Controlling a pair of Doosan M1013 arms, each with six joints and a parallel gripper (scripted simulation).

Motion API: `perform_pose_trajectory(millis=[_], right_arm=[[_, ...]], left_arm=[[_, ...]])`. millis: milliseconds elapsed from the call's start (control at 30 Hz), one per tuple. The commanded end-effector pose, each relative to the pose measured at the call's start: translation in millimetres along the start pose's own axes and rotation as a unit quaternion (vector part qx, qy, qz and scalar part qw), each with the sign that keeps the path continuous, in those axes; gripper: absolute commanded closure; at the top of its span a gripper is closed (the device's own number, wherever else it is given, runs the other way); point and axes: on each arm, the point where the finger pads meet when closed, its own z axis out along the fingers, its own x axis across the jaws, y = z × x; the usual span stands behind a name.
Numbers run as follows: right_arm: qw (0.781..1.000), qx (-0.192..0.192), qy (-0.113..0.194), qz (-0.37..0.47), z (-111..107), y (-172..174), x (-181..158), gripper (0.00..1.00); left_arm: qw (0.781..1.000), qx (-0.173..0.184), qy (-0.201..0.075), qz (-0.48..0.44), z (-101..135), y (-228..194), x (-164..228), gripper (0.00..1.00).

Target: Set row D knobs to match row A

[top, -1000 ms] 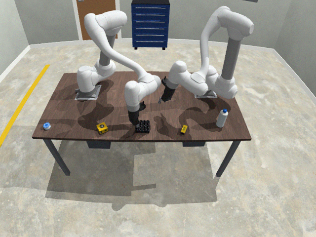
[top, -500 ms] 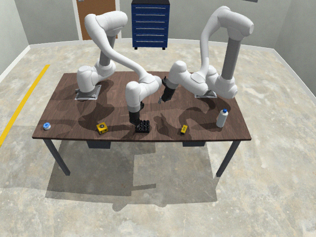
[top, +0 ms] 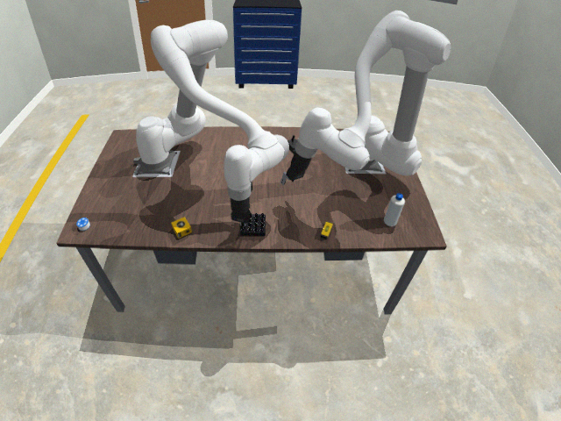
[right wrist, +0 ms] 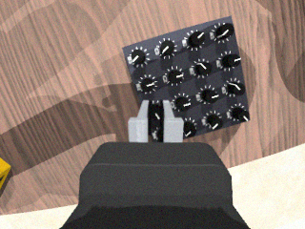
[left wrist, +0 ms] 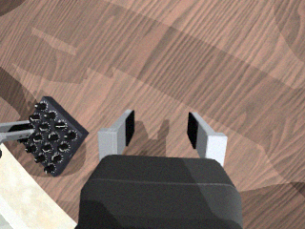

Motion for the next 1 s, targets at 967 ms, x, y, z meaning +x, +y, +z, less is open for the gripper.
perform_pose_trajectory(millis=[967], right_arm=[[0.986, 0.001, 0.002, -0.165, -1.0, 0.1, 0.5, 0.70]], left_arm=[[1.000, 0.000, -0.001, 0.000, -0.5, 0.0, -0.5, 0.00]])
